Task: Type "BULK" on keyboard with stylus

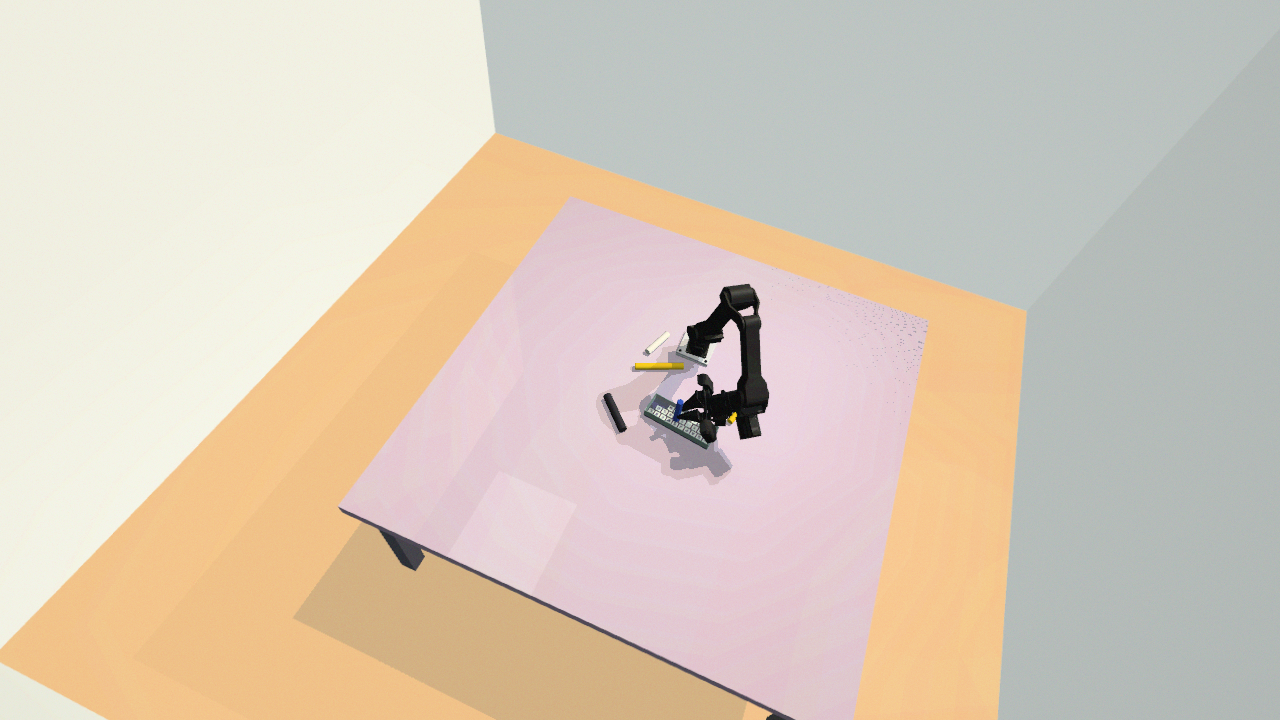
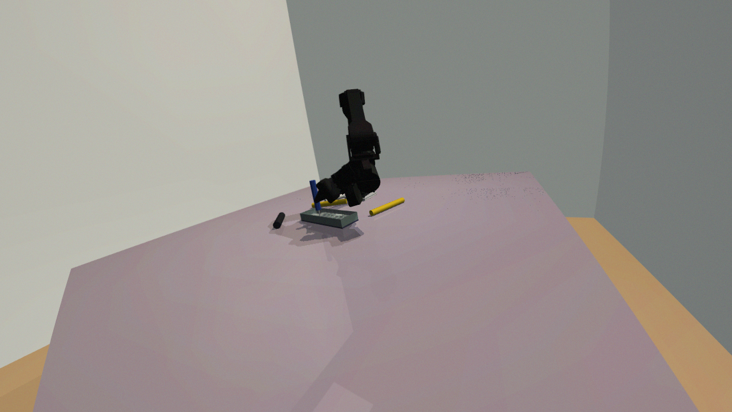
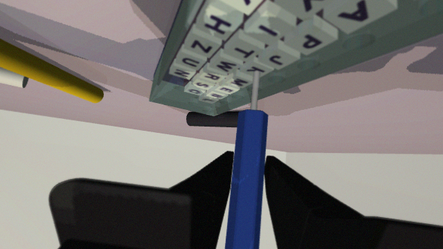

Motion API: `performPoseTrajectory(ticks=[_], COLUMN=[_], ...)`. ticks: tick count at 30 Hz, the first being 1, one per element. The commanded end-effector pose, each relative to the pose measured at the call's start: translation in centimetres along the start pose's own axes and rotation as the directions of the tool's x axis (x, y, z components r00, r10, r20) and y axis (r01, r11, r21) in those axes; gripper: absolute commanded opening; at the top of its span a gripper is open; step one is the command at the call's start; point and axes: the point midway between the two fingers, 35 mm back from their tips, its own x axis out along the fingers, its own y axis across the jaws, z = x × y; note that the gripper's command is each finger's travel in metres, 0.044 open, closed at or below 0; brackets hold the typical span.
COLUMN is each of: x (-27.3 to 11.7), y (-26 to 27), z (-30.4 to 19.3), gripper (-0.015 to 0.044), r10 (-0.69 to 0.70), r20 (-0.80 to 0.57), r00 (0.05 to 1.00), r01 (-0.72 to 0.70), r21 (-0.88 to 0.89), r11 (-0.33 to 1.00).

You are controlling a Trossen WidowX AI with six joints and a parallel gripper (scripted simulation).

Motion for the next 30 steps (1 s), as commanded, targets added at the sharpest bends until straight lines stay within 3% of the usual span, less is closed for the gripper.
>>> performPoseTrajectory(ticks=[1, 30], x=[0.1, -1.6], y=[0.1, 0.1], z=[0.2, -2.8], gripper=[0.0081, 0.0081], r10=[0.002, 0.0], r20=[0.005, 0.003], r00=[1.0, 1.0], r01=[-0.002, 0.0], r21=[0.004, 0.01], r11=[1.0, 1.0])
